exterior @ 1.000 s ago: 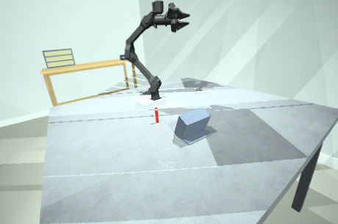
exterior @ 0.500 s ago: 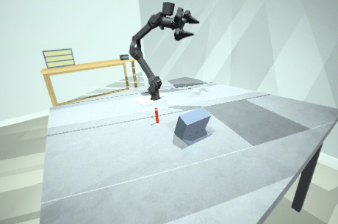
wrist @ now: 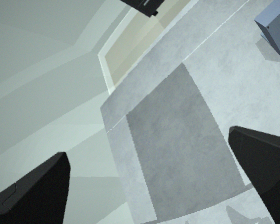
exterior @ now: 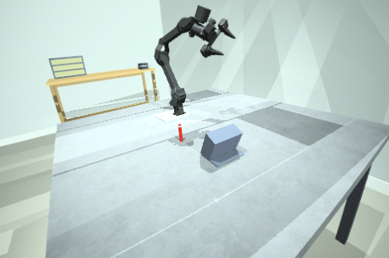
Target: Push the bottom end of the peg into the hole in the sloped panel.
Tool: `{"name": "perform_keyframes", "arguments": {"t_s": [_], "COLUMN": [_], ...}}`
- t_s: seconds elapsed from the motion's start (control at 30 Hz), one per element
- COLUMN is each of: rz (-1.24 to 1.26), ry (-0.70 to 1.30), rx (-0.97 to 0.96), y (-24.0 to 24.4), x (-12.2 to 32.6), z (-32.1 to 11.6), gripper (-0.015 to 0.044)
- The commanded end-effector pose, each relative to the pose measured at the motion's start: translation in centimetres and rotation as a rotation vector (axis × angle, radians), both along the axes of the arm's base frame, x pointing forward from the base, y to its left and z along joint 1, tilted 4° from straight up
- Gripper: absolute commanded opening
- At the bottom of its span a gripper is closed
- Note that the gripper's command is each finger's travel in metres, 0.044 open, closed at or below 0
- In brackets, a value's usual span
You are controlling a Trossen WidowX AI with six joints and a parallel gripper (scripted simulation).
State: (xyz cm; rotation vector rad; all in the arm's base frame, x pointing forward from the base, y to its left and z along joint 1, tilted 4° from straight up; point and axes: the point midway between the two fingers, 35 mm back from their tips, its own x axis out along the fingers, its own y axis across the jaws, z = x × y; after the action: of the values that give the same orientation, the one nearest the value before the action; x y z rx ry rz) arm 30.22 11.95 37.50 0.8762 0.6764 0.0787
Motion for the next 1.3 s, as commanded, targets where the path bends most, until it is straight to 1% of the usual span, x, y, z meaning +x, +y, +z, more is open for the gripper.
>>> {"name": "perform_keyframes", "arguments": {"t_s": [0.0,0.33,0.67,0.97,1.27], "rz": [-0.082,-0.29,-0.51,-0.708,-0.942], "ry": [0.072,0.239,0.395,0.523,0.665], "rx": [0.019,0.082,0.142,0.198,0.278], "y": [-1.3,-5.1,-9.4,-13.5,-17.7], "x": [1.3,3.8,5.3,5.9,5.4], "z": [-1.7,-5.6,-9.7,-13.3,-16.9], "gripper": [0.044,0.044,0.044,0.044,0.044]}}
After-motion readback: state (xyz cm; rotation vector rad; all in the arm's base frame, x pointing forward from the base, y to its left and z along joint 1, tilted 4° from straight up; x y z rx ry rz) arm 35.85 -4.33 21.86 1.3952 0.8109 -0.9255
